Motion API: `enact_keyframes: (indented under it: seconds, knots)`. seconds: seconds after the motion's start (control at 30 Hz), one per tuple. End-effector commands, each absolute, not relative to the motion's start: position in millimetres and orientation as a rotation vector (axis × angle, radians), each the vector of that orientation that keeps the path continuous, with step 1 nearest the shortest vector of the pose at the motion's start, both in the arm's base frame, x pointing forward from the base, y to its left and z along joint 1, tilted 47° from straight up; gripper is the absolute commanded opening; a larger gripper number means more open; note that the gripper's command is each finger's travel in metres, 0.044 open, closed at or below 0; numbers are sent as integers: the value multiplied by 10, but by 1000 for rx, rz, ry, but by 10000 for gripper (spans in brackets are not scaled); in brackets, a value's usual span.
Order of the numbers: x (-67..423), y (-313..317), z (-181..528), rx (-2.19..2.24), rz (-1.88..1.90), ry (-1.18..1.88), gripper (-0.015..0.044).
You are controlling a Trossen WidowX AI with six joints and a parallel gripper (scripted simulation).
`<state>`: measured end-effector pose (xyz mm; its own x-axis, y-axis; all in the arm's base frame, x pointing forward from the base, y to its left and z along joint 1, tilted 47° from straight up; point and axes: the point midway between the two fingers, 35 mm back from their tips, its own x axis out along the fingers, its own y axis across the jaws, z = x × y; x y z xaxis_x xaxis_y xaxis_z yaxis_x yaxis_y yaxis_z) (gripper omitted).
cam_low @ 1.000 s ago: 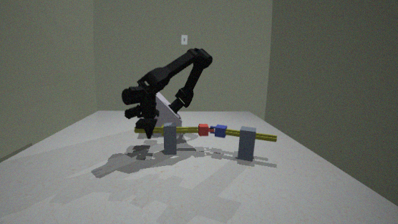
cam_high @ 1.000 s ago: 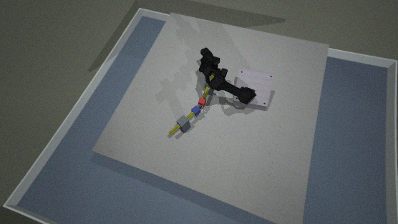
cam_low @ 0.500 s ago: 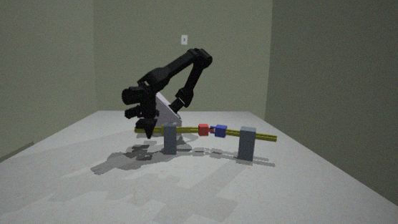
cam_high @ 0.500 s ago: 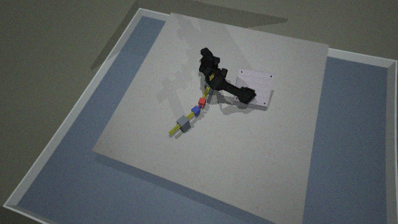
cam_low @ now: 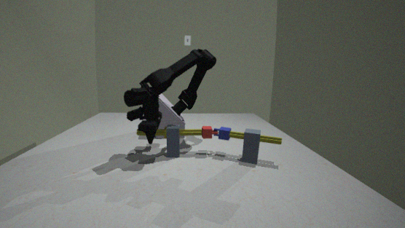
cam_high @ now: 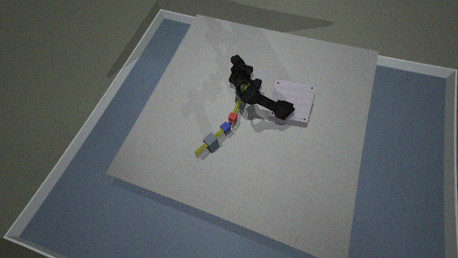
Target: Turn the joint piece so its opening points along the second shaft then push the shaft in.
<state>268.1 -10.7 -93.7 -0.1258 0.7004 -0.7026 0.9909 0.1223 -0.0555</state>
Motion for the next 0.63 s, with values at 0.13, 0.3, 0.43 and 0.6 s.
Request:
enact_keyframes:
  seconds: [0.13, 0.3, 0.43, 0.6]
  knots:
    - [2679, -106, -936, 1629, -731, 1889, 440]
    - [2679, -106, -936, 1629, -731, 1889, 440]
    - [2683, -123, -920, 1630, -731, 1889, 440]
    - [2713, -317, -731, 1638, -727, 1890, 440]
